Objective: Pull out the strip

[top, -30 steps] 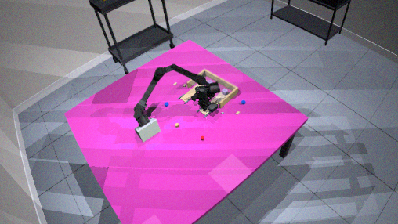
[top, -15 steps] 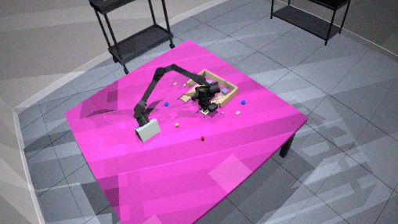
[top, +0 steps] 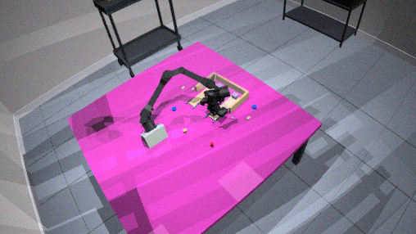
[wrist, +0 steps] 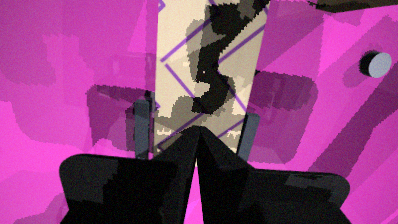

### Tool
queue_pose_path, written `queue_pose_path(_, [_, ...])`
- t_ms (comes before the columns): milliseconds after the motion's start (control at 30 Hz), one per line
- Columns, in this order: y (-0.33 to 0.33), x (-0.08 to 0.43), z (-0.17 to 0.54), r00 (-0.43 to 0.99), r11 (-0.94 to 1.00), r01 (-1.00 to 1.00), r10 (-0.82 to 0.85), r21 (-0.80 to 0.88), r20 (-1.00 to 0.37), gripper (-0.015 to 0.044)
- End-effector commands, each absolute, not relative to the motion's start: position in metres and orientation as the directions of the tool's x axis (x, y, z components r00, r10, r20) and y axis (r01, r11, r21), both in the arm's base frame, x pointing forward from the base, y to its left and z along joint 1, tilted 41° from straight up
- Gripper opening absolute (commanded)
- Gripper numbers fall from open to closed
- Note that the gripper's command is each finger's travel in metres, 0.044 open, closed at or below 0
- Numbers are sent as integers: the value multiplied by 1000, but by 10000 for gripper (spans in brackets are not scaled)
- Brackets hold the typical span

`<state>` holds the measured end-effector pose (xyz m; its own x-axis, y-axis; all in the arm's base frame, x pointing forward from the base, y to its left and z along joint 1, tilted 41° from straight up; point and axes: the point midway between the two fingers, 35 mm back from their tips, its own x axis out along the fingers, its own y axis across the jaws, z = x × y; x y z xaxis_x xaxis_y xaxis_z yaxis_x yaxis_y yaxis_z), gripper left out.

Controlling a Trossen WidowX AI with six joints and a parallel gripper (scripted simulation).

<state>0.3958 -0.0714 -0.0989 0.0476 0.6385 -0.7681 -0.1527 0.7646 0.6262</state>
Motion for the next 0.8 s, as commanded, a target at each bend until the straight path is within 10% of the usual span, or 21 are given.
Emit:
queue_pose_path(0, [-70, 396, -100, 48, 763, -151, 641, 629, -766, 0])
queue_pose_path(767, [-69, 396, -102, 48, 763, -151, 641, 629, -766, 0])
